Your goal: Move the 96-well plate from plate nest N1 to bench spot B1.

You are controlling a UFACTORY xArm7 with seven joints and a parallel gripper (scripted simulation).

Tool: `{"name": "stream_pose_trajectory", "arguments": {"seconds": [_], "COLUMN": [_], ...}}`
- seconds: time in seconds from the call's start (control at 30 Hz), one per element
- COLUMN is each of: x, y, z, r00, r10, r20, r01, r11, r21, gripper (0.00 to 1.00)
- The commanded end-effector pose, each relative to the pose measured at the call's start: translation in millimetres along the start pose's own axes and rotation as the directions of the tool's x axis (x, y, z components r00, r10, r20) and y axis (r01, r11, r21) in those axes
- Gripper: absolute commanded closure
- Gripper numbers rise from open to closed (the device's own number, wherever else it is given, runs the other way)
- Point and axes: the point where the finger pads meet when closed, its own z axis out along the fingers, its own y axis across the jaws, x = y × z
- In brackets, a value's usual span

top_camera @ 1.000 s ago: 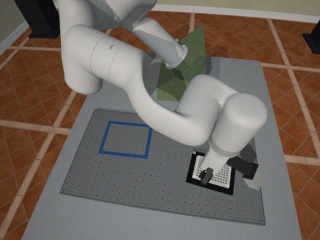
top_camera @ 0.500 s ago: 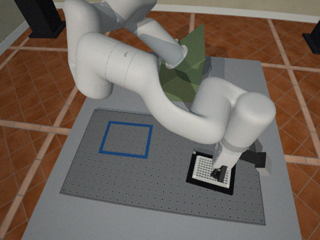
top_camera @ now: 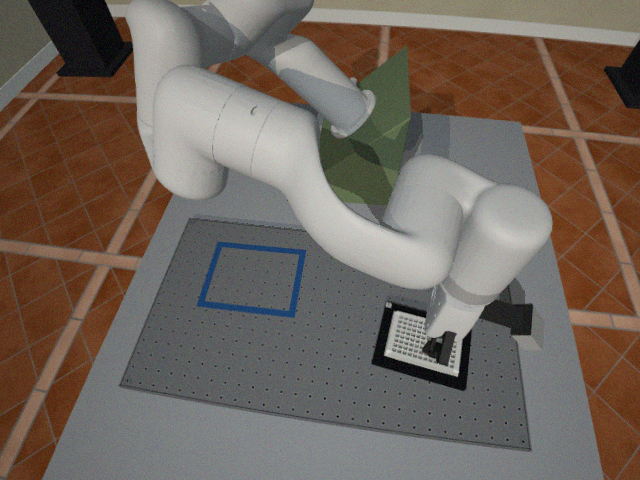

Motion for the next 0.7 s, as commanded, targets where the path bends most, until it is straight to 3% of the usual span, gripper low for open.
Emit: {"name": "stream_pose_trajectory", "arguments": {"seconds": [0.0,0.67], "x": [1,1], "y": [0,1], "z": [4.9,34.9], "r00": [1.0,1.0], "r10": [0.0,0.0], "r20": [-0.004,-0.004], "r01": [0.0,0.0], "r11": [1.0,1.0], "r21": [-0.002,-0.002], "gripper": [0.0,0.0]}}
